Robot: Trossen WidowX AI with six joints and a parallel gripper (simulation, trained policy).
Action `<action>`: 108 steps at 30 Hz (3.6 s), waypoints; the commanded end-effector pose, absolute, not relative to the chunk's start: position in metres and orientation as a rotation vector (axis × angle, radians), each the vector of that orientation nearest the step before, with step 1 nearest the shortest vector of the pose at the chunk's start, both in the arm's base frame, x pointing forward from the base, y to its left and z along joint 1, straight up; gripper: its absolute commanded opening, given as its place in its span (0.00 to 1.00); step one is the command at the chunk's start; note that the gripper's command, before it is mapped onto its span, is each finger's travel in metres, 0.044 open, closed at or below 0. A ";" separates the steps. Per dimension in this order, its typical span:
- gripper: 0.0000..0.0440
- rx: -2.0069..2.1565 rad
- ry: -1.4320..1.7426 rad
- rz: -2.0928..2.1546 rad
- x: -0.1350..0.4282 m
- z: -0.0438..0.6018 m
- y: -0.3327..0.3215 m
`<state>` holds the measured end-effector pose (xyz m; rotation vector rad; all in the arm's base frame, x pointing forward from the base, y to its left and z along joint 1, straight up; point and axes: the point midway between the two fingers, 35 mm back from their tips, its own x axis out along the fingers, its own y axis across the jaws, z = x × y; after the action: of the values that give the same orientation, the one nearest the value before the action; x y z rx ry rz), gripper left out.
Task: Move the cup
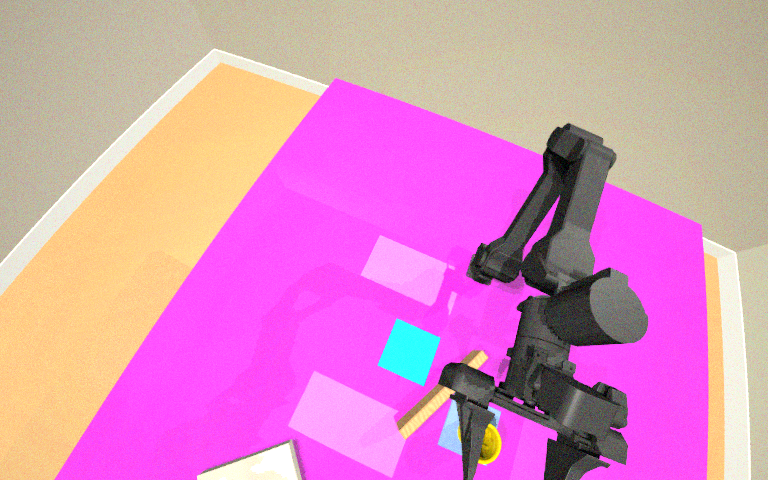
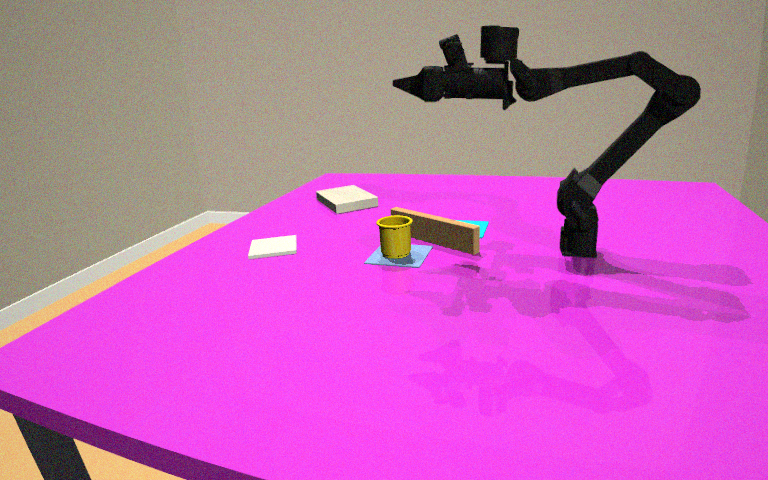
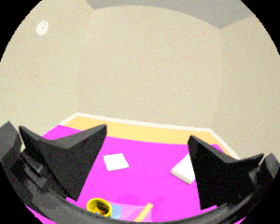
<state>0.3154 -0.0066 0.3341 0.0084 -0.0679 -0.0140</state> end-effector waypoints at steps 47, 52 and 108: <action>0.38 0.456 0.324 -0.001 0.363 0.351 0.030; 0.39 0.521 0.382 -0.015 0.368 0.349 0.036; 0.34 0.908 1.091 -0.509 0.372 0.253 0.074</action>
<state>0.3718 0.0742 0.2629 0.9180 1.0598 -0.4742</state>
